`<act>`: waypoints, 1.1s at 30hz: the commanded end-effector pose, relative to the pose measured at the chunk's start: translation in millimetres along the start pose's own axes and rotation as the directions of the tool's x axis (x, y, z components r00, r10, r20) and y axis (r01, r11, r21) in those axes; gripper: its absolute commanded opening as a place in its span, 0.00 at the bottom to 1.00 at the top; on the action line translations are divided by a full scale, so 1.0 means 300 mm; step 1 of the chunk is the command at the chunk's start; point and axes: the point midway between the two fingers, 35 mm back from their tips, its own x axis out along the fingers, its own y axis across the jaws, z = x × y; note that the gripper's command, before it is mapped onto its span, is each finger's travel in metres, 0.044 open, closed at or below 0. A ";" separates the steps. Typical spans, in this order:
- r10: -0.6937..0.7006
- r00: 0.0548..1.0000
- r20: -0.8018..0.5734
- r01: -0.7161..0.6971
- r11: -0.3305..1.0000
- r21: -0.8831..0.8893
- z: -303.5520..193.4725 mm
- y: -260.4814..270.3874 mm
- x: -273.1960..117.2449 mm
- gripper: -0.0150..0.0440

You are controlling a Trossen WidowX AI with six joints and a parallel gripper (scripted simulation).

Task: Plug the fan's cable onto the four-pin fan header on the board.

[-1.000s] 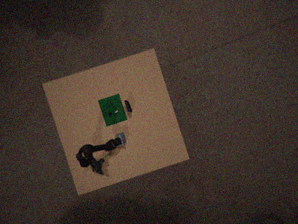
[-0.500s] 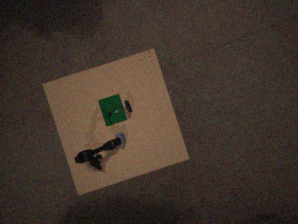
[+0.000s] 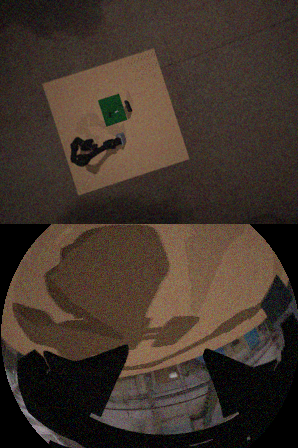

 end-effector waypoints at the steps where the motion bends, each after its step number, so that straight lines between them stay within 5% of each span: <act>1: 0.033 0.996 0.077 -0.031 0.999 -0.033 0.094 0.021 -0.067 1.00; 11: 0.091 0.954 0.284 -0.065 0.993 -0.097 0.460 -0.056 -0.361 1.00; 19: 0.144 0.917 0.371 -0.113 0.988 -0.103 0.708 -0.297 -0.645 1.00; 33: 0.275 0.852 0.445 -0.222 0.961 -0.168 0.826 -0.826 -0.907 1.00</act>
